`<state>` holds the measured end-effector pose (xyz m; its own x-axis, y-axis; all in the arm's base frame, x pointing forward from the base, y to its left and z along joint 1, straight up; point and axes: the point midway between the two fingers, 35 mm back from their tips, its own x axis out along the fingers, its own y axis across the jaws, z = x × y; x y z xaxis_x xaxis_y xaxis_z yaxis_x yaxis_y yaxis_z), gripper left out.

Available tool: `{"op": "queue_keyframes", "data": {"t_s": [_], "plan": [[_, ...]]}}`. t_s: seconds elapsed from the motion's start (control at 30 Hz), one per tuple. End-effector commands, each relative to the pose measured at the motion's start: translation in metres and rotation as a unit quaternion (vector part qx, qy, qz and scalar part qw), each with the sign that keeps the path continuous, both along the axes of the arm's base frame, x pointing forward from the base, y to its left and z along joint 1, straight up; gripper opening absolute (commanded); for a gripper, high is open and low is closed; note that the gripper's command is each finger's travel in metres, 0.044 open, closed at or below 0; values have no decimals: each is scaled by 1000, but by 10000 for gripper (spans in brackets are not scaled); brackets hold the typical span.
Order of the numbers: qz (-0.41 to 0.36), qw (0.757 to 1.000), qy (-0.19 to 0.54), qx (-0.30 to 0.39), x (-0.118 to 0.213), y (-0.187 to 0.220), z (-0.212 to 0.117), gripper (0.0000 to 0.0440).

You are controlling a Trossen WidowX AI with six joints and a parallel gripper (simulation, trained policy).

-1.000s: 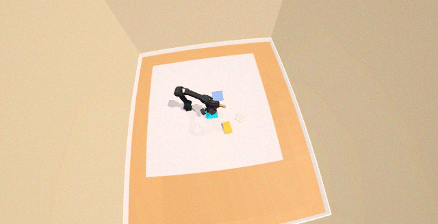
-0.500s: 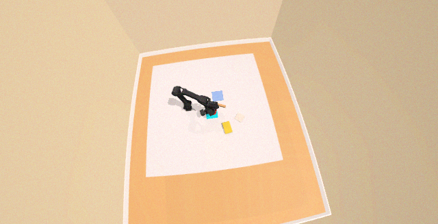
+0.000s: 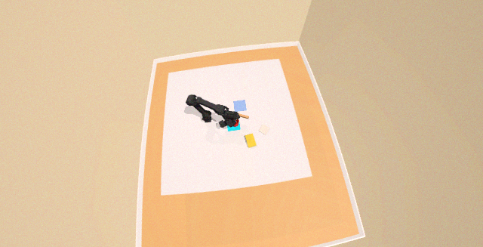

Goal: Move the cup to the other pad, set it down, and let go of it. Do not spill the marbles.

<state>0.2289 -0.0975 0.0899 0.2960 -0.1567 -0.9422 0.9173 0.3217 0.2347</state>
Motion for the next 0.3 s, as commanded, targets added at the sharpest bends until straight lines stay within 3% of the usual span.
{"op": "queue_keyframes", "data": {"t_s": [0.0,0.27], "plan": [[2,1000,-7,1,-4,0,3,272],[0,999,-35,-10,-7,-4,23,312]]}}
